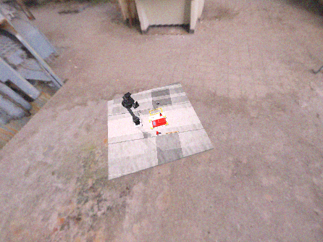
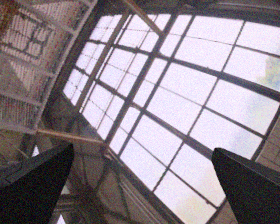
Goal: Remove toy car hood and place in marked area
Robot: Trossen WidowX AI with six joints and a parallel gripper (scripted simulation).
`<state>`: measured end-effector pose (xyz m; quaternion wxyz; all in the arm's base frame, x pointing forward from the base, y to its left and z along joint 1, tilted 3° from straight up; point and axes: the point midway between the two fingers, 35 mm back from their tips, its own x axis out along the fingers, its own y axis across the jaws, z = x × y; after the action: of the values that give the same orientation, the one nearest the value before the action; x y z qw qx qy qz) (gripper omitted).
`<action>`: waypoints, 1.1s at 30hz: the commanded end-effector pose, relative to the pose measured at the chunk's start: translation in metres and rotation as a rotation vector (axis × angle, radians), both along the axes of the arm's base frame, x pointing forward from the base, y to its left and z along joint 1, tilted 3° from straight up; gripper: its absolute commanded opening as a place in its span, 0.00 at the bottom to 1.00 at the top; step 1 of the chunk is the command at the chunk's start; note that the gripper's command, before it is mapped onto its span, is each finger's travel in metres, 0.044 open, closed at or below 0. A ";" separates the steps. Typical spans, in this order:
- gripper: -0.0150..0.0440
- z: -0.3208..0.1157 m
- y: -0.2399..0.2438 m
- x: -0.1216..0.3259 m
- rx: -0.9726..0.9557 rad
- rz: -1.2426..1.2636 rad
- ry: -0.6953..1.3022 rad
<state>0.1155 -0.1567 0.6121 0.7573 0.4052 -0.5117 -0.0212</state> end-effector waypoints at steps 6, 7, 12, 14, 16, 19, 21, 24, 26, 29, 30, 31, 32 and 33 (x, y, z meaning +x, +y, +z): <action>1.00 -0.078 -0.080 0.095 0.195 -0.078 0.437; 1.00 -0.089 -0.085 0.106 0.206 -0.080 0.493; 1.00 -0.150 -0.098 0.160 0.259 -0.053 0.767; 1.00 -0.176 -0.098 0.180 0.268 -0.034 0.880; 1.00 -0.200 -0.096 0.196 0.270 -0.014 0.982; 1.00 -0.234 -0.091 0.217 0.248 0.012 1.147; 1.00 -0.263 -0.084 0.231 0.212 0.040 1.295; 1.00 -0.306 -0.070 0.248 0.136 0.099 1.514; 1.00 -0.333 -0.057 0.256 0.071 0.149 1.658; 1.00 -0.374 -0.035 0.264 -0.046 0.246 1.865; 1.00 -0.387 -0.026 0.265 -0.091 0.285 1.931; 1.00 -0.399 -0.017 0.265 -0.138 0.326 1.996; 1.00 -0.411 -0.008 0.265 -0.188 0.370 2.059; 1.00 -0.423 0.002 0.264 -0.241 0.416 2.120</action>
<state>0.3794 -0.1841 0.2262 0.8608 0.2483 0.3768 -0.2355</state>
